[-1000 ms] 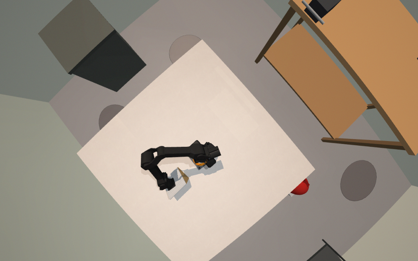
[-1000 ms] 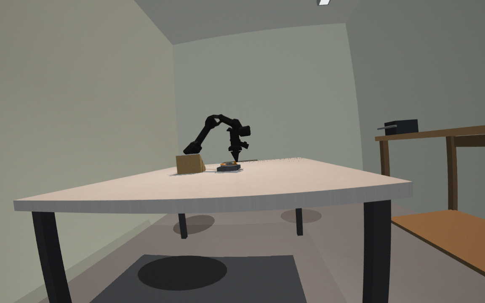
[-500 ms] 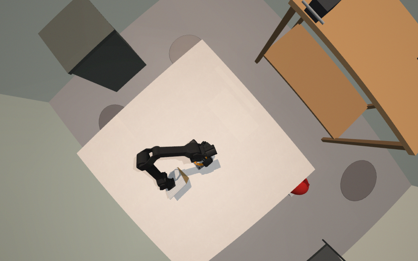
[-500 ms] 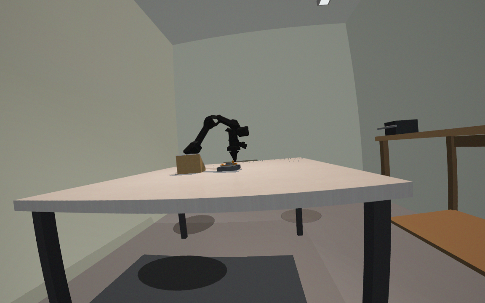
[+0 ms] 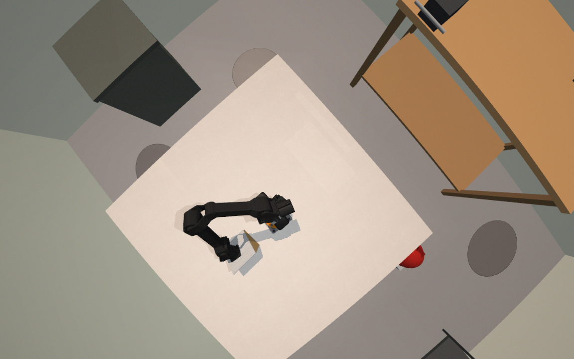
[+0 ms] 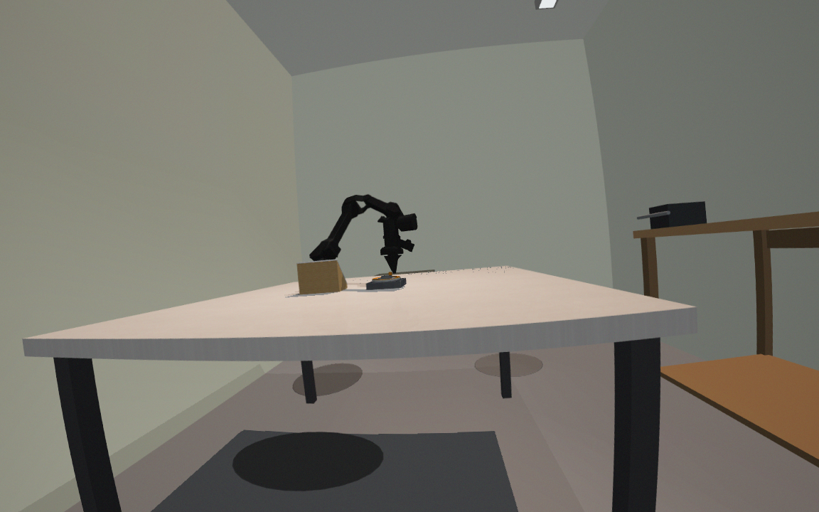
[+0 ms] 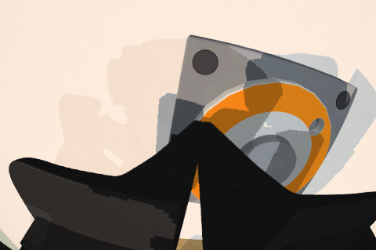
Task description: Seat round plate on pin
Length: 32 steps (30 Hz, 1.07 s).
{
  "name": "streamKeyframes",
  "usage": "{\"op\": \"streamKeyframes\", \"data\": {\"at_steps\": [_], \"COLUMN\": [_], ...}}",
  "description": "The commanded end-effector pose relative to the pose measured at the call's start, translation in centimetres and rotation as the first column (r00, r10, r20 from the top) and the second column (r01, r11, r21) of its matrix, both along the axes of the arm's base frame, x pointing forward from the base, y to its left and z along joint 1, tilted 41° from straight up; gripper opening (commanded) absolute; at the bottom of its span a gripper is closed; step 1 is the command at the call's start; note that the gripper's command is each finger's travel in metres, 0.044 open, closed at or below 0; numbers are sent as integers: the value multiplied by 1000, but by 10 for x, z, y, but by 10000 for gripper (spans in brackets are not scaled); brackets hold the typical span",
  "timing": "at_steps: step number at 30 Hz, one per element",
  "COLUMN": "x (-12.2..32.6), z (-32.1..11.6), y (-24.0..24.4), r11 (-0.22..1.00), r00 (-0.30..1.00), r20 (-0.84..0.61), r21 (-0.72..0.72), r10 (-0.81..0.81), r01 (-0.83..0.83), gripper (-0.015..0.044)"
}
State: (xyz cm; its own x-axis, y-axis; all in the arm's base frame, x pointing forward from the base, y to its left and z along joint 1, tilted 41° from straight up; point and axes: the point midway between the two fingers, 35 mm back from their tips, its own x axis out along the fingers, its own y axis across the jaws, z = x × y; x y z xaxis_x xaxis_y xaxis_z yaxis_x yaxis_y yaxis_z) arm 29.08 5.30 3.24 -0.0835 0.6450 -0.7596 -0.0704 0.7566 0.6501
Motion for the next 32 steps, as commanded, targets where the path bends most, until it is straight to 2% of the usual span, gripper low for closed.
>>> {"op": "streamKeyframes", "data": {"at_steps": [1, 7, 15, 32], "x": [-3, -3, -2, -2], "z": [2, 6, 35, 30], "y": [1, -2, -26, -22], "r11": [1000, 1000, 1000, 1000], "r00": [1000, 1000, 1000, 1000], "r20": [-4, -4, -5, -9], "r21": [4, 3, 2, 6], "r10": [-5, -5, -5, -9], "r01": [5, 5, 5, 9], "gripper": [0, 0, 0, 0]}}
